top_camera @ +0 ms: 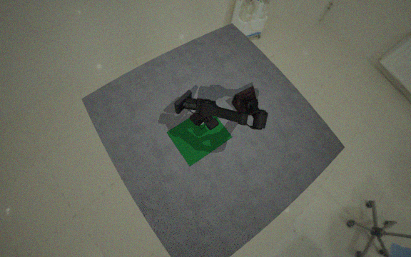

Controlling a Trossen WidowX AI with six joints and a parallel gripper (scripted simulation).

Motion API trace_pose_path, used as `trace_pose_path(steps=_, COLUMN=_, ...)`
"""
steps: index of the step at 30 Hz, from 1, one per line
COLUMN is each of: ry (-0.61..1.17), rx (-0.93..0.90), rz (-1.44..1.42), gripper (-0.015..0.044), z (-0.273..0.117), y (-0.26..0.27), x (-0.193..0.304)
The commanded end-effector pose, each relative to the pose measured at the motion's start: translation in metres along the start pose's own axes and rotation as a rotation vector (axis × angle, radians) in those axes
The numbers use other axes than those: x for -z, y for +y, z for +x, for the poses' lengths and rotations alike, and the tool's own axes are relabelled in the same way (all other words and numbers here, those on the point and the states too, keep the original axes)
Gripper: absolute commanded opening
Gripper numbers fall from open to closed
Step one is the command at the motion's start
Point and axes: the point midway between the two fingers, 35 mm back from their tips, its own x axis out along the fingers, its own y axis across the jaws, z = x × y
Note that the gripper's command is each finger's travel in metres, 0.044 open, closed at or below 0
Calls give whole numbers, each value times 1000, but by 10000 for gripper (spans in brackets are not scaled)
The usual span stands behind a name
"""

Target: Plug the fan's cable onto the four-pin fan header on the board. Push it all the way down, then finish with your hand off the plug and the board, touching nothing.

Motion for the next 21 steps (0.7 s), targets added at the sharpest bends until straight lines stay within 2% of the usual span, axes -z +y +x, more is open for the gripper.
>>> trace_pose_path(steps=1, ry=-2, rx=-3, rz=5, gripper=0, z=1, y=0, x=0)
trace_pose_path(steps=21, ry=-2, rx=-3, rz=5, gripper=0, z=7, y=0, x=0)
